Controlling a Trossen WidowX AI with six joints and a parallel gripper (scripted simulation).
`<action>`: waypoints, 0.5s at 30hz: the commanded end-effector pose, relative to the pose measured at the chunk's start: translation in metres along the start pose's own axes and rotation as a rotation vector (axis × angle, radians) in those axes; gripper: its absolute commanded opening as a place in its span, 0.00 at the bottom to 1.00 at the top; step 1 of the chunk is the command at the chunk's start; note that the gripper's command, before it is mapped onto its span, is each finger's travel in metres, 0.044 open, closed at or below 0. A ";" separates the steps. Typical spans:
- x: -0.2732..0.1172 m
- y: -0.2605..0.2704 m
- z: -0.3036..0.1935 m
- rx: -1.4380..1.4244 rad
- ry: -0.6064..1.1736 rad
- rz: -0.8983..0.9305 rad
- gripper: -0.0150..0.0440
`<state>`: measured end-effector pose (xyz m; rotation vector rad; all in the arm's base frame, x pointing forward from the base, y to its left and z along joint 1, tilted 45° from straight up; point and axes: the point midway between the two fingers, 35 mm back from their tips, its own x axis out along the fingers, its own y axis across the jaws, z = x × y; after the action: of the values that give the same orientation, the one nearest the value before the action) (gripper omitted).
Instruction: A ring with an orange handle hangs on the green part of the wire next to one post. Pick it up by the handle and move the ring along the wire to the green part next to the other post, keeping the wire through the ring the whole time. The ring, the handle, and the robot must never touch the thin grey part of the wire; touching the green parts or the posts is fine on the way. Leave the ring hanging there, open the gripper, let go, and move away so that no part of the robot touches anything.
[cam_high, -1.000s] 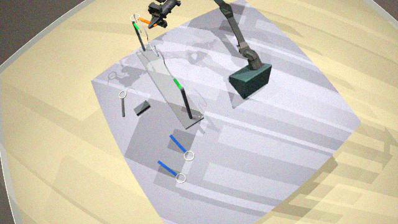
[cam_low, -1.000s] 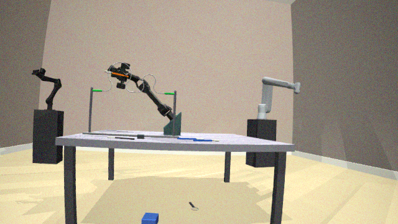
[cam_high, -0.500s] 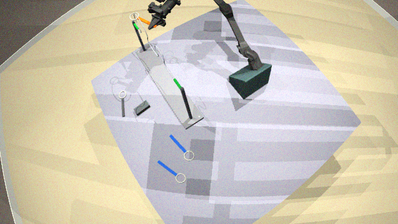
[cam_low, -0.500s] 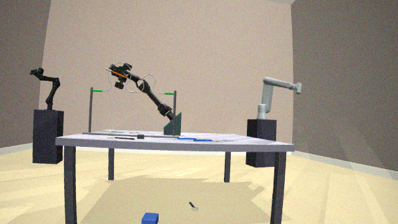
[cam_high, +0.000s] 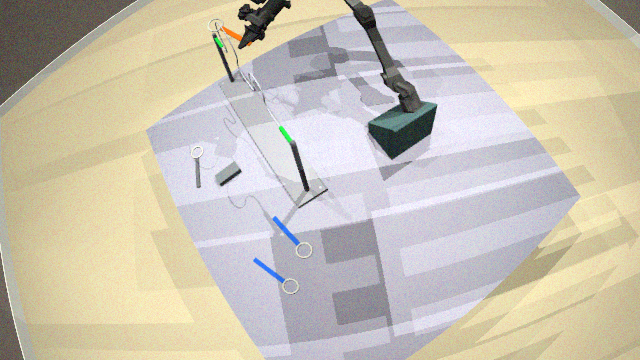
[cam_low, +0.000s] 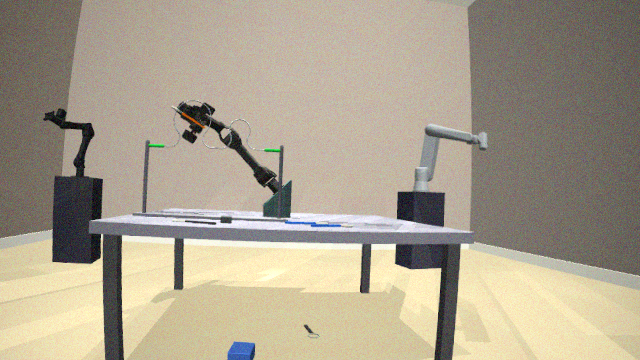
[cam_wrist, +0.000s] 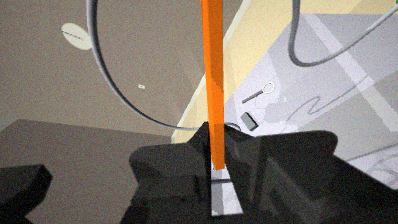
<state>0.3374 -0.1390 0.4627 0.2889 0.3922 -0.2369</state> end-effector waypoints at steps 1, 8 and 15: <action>-0.001 -0.001 0.000 -0.045 -0.008 -0.021 0.00; -0.001 -0.004 0.000 -0.124 -0.018 -0.059 0.00; 0.000 -0.006 0.000 -0.202 -0.028 -0.096 0.00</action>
<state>0.3376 -0.1449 0.4602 0.1061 0.4035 -0.2839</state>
